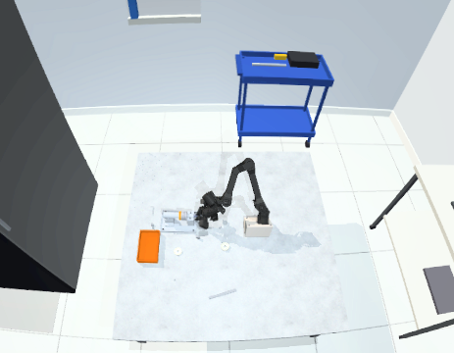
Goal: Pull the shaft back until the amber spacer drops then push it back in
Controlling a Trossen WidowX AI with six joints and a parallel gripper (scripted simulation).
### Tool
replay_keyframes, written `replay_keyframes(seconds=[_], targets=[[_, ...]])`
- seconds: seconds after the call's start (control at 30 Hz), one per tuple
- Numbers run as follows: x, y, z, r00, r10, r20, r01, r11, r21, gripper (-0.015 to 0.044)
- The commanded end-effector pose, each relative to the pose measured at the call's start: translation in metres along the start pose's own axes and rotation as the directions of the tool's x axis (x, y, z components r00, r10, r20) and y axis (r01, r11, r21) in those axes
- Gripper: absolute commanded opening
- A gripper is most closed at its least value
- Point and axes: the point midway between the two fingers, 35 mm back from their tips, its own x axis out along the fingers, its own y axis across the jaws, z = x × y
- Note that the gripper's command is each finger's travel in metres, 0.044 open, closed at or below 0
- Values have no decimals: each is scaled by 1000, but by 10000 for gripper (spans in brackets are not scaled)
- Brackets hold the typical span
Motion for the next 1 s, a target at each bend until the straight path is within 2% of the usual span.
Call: replay_keyframes(seconds=[0.0,0.17,0.97], targets=[[0,0,0,1000,0,1,0,1000,-1,33],[0,0,1,1000,-1,0,1,1000,-2,0],[-10,0,10,1000,-1,-1,1,1000,-4,0]])
